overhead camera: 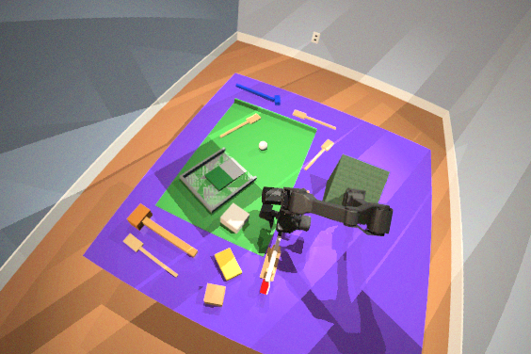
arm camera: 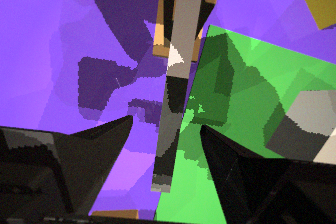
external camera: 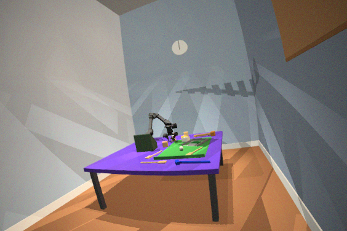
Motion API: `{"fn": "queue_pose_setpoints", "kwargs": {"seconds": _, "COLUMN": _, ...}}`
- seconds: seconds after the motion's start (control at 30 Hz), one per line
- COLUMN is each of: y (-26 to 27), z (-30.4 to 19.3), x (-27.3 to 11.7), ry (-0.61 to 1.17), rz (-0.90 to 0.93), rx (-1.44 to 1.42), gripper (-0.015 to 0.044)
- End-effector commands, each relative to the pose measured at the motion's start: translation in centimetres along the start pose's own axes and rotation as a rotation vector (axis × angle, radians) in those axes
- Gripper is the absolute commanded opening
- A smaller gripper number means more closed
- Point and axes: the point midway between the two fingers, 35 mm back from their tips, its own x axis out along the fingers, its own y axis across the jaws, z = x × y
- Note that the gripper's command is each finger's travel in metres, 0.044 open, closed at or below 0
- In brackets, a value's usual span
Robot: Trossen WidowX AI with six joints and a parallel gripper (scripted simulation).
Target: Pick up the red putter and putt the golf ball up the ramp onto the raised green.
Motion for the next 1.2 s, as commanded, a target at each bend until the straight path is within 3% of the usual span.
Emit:
{"fn": "queue_pose_setpoints", "kwargs": {"seconds": 0.0, "y": 0.0, "z": 0.0, "x": 0.0, "ry": 0.0, "rz": 0.0, "rx": -0.001, "gripper": 0.023}}
{"fn": "queue_pose_setpoints", "kwargs": {"seconds": 0.27, "y": 0.0, "z": 0.0, "x": 0.0, "ry": 0.0, "rz": 0.0, "rx": -0.001, "gripper": 0.002}}
{"fn": "queue_pose_setpoints", "kwargs": {"seconds": 0.37, "y": 0.0, "z": 0.0, "x": 0.0, "ry": 0.0, "rz": 0.0, "rx": -0.001, "gripper": 0.0}}
{"fn": "queue_pose_setpoints", "kwargs": {"seconds": 0.63, "y": -0.2, "z": 0.1, "x": -1.0, "ry": 0.006, "rz": 0.0, "rx": -0.002, "gripper": 0.0}}
{"fn": "queue_pose_setpoints", "kwargs": {"seconds": 1.17, "y": -0.3, "z": 1.9, "x": -8.0, "ry": 0.012, "rz": 0.003, "rx": 0.001, "gripper": 0.0}}
